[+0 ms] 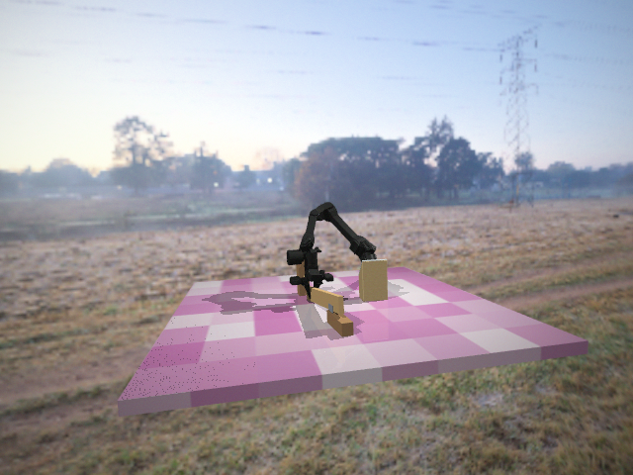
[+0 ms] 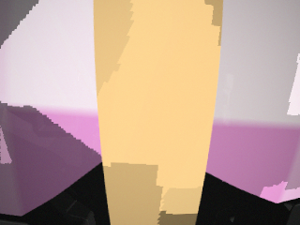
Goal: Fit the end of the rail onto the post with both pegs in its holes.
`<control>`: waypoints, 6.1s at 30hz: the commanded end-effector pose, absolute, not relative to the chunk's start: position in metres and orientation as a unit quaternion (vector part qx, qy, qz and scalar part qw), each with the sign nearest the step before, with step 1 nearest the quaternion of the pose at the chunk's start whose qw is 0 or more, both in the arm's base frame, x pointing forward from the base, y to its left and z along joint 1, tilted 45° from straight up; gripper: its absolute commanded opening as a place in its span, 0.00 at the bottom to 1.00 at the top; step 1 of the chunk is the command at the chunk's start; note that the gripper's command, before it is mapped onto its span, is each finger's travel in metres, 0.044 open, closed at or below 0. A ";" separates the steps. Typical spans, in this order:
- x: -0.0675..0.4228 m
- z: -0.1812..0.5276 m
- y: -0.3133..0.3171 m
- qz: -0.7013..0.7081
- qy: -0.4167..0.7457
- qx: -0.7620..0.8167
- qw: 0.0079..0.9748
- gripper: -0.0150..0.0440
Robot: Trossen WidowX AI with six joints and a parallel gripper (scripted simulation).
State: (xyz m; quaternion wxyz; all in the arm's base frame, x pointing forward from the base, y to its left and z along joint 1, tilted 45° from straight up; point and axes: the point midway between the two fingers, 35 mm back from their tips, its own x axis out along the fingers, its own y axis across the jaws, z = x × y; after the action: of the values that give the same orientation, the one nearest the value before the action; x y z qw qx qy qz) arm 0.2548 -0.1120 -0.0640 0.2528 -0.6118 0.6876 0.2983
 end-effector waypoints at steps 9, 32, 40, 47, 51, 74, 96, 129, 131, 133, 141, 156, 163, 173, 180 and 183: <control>0.255 -0.063 -0.111 0.297 0.688 -0.613 0.251 0.25; 0.258 -0.055 -0.103 0.297 0.688 -0.613 0.251 0.25; 0.259 -0.052 -0.100 0.297 0.688 -0.613 0.251 0.25; 0.260 -0.050 -0.097 0.297 0.688 -0.613 0.251 0.25; 0.260 -0.048 -0.096 0.297 0.688 -0.613 0.251 0.25; 0.262 -0.040 -0.088 0.298 0.688 -0.613 0.252 0.25; 0.263 -0.032 -0.080 0.298 0.688 -0.613 0.252 0.25; 0.262 -0.035 -0.083 0.298 0.688 -0.613 0.252 0.25; 0.262 -0.035 -0.083 0.298 0.688 -0.613 0.252 0.25; 0.261 -0.035 -0.083 0.298 0.688 -0.613 0.252 0.25; 0.261 -0.036 -0.084 0.298 0.688 -0.613 0.252 0.25; 0.261 -0.035 -0.085 0.298 0.688 -0.613 0.252 0.25; 0.261 -0.033 -0.086 0.298 0.688 -0.613 0.252 0.25; 0.261 -0.030 -0.088 0.298 0.688 -0.613 0.252 0.25; 0.261 -0.028 -0.089 0.298 0.688 -0.613 0.252 0.25; 0.261 -0.027 -0.089 0.298 0.688 -0.613 0.252 0.25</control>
State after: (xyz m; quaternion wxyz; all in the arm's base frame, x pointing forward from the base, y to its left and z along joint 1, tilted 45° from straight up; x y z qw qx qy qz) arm 0.2600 -0.0890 -0.0309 0.2508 -0.6104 0.6897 0.2980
